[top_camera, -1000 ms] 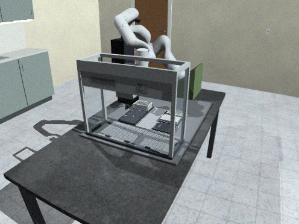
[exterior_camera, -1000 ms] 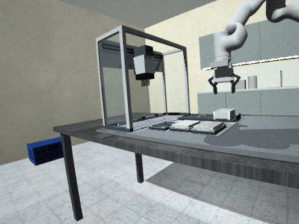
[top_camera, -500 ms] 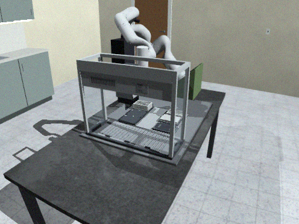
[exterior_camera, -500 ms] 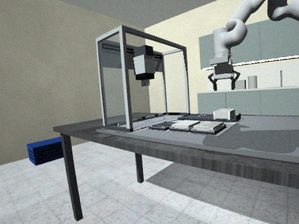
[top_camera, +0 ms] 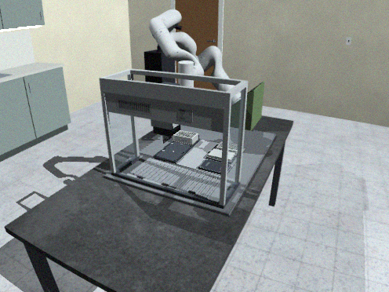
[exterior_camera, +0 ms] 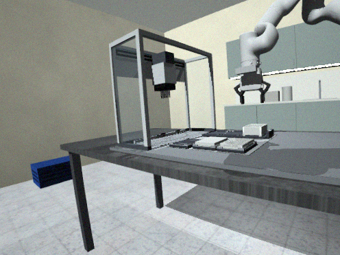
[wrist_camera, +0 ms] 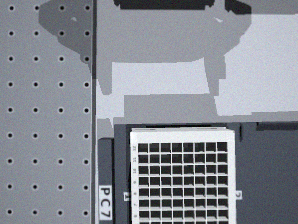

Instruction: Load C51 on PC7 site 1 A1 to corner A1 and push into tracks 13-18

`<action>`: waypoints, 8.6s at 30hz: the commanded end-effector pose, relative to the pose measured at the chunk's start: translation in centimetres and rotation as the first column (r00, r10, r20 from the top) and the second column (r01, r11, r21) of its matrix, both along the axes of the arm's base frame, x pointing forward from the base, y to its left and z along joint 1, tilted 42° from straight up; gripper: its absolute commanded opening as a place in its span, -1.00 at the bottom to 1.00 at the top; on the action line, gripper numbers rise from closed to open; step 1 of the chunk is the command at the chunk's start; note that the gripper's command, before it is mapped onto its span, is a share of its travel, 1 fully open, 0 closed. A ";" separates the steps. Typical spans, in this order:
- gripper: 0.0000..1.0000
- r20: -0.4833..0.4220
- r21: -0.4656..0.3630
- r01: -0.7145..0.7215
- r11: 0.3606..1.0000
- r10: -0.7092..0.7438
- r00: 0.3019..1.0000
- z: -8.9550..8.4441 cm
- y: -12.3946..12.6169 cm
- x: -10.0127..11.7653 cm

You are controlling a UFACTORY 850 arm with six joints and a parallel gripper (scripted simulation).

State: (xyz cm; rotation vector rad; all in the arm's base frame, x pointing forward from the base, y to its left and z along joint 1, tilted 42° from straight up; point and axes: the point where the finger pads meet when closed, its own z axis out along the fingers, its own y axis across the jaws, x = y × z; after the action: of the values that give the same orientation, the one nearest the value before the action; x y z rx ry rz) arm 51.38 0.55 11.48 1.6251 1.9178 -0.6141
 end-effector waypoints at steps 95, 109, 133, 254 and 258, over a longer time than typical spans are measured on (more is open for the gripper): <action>1.00 0.005 0.001 0.004 1.000 -0.004 1.000 -14.4 1.2 9.1; 1.00 0.005 0.001 0.004 1.000 -0.004 1.000 -15.9 -0.1 9.3; 1.00 0.005 0.001 0.004 1.000 -0.004 1.000 -16.5 -0.6 9.4; 1.00 0.005 0.000 0.004 1.000 -0.004 1.000 -15.0 -4.3 10.0; 1.00 0.005 0.000 0.004 1.000 -0.004 1.000 -15.0 -4.3 10.0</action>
State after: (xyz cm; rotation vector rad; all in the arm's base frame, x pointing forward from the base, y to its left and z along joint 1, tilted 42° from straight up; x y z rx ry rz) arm 61.34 -3.74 -3.62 1.6297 1.9124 -0.6126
